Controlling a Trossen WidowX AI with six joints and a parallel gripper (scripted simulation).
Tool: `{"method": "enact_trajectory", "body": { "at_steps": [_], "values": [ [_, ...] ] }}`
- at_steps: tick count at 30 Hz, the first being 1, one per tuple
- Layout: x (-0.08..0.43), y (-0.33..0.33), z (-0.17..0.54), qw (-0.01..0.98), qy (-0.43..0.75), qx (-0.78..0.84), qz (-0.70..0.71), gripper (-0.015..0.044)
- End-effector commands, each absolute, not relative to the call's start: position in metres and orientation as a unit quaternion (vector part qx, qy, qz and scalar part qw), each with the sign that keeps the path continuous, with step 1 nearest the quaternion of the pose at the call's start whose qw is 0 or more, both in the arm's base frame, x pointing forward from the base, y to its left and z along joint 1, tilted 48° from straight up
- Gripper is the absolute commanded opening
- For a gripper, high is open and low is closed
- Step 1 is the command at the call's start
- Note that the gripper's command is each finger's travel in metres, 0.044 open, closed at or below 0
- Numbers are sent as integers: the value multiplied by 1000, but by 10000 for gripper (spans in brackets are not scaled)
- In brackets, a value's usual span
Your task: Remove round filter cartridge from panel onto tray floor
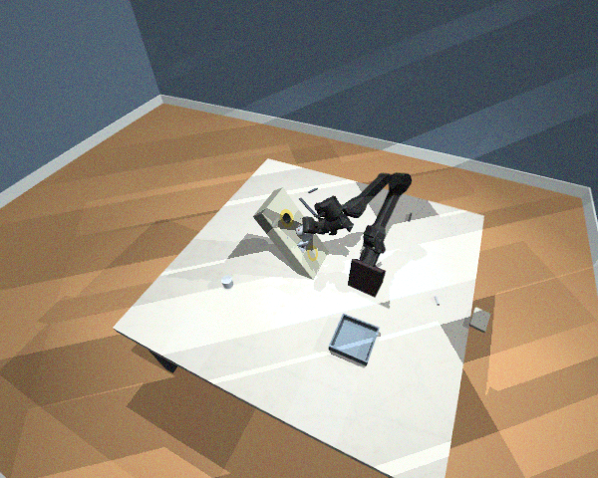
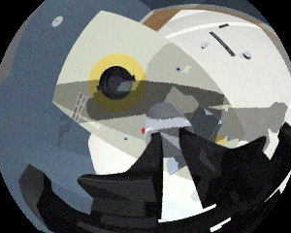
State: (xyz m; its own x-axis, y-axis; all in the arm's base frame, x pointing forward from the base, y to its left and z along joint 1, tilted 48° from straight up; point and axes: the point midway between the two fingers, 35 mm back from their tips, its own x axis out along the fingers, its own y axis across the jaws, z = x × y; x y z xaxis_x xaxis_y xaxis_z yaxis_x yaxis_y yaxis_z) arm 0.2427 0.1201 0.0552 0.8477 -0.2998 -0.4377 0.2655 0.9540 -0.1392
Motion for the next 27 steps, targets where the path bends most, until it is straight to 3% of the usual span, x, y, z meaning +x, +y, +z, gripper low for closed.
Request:
{"method": "enact_trajectory", "body": {
  "at_steps": [1, 10, 21, 27],
  "values": [
    [244, 122, 56, 961, 232, -33, -146, 89],
    [242, 120, 55, 962, 231, -30, -143, 89],
    [272, 175, 99, 962, 230, -29, -143, 89],
    [270, 208, 127, 962, 231, -25, -142, 247]
  ]
}}
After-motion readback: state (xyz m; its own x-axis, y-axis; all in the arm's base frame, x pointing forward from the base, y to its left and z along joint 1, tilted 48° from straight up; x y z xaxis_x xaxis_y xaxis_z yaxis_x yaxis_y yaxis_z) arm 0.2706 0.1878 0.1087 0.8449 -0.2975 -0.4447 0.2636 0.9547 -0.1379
